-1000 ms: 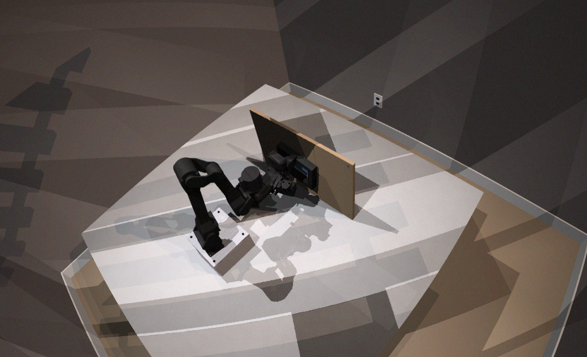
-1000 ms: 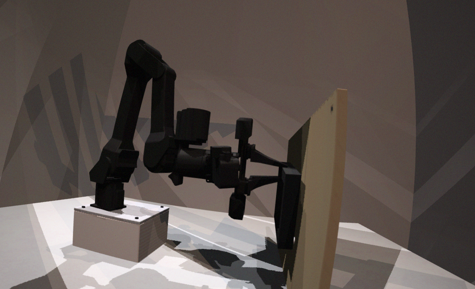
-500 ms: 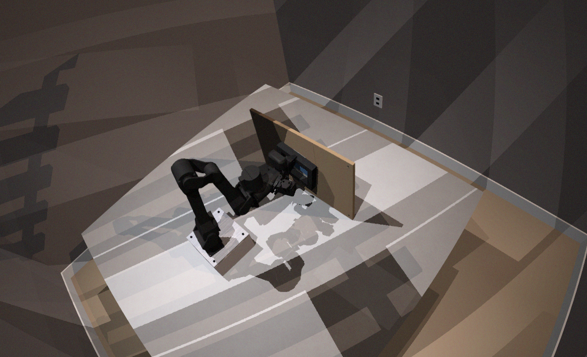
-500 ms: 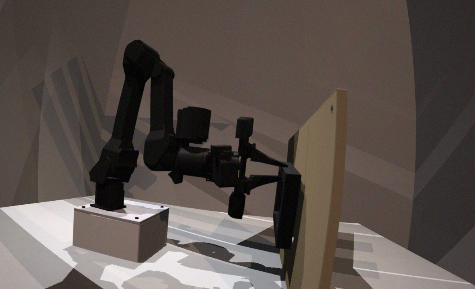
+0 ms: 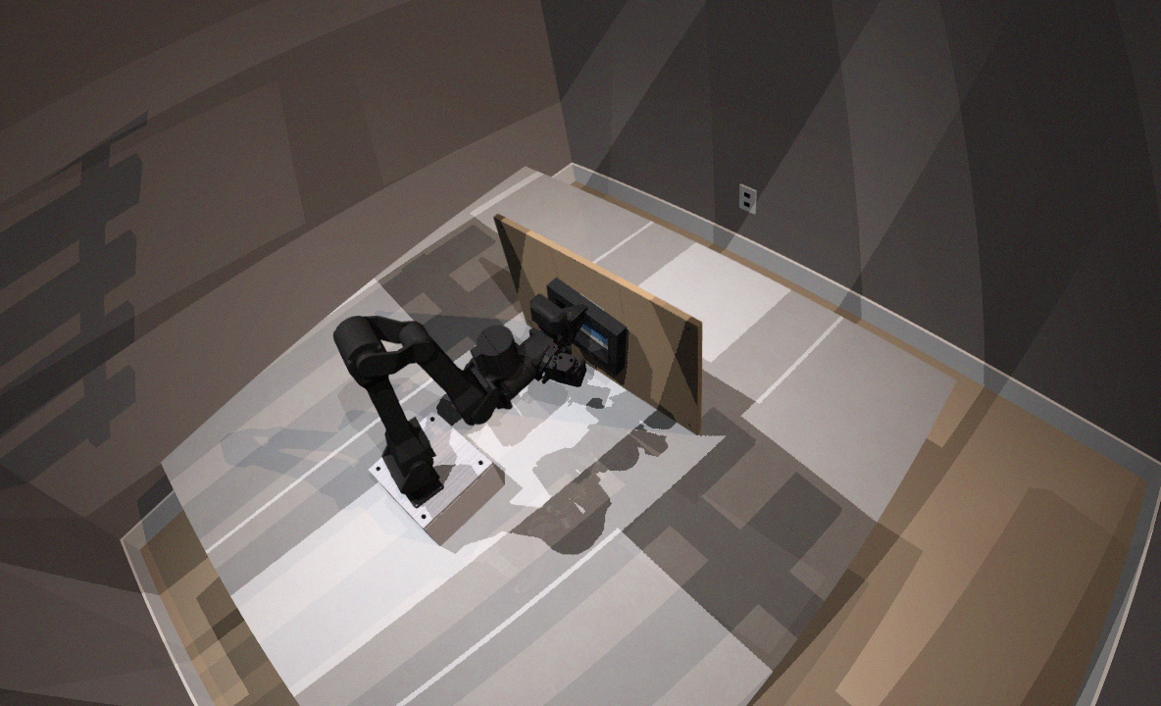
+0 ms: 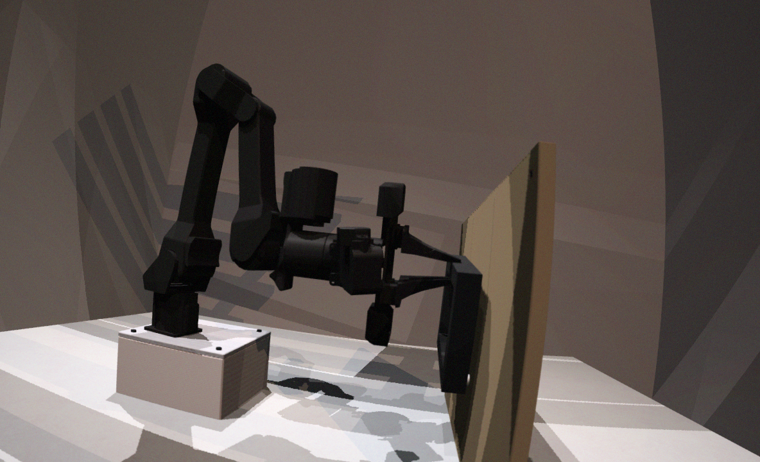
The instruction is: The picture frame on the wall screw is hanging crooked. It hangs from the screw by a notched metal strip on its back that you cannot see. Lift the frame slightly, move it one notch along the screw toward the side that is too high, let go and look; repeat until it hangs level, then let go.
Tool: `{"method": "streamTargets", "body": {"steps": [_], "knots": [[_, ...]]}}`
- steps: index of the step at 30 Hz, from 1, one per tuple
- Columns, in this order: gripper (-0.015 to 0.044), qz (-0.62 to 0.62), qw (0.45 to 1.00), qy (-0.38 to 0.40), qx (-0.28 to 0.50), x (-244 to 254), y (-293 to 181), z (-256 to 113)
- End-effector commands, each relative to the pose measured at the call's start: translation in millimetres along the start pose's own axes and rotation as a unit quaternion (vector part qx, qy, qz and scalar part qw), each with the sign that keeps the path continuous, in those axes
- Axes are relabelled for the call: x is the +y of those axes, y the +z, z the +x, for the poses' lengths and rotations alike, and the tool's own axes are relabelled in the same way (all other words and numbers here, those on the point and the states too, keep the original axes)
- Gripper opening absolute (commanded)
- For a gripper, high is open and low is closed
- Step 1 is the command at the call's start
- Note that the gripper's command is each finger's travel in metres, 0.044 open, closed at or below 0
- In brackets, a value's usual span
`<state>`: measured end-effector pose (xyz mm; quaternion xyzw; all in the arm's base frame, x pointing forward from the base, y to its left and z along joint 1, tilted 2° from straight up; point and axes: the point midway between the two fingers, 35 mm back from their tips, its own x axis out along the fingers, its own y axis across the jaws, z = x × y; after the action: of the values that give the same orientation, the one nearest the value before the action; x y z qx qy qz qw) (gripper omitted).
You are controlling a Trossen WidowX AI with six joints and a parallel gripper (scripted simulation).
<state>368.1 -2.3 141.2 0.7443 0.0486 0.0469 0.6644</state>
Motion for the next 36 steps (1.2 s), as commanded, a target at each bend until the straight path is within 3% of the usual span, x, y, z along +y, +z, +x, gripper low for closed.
{"method": "streamTargets", "body": {"steps": [1,36], "knots": [[0.0000,-0.002,1.000,0.004,0.000,2.2,0.1,0.2],[0.0000,-0.002,1.000,0.004,0.000,1.5,-2.9,0.2]]}}
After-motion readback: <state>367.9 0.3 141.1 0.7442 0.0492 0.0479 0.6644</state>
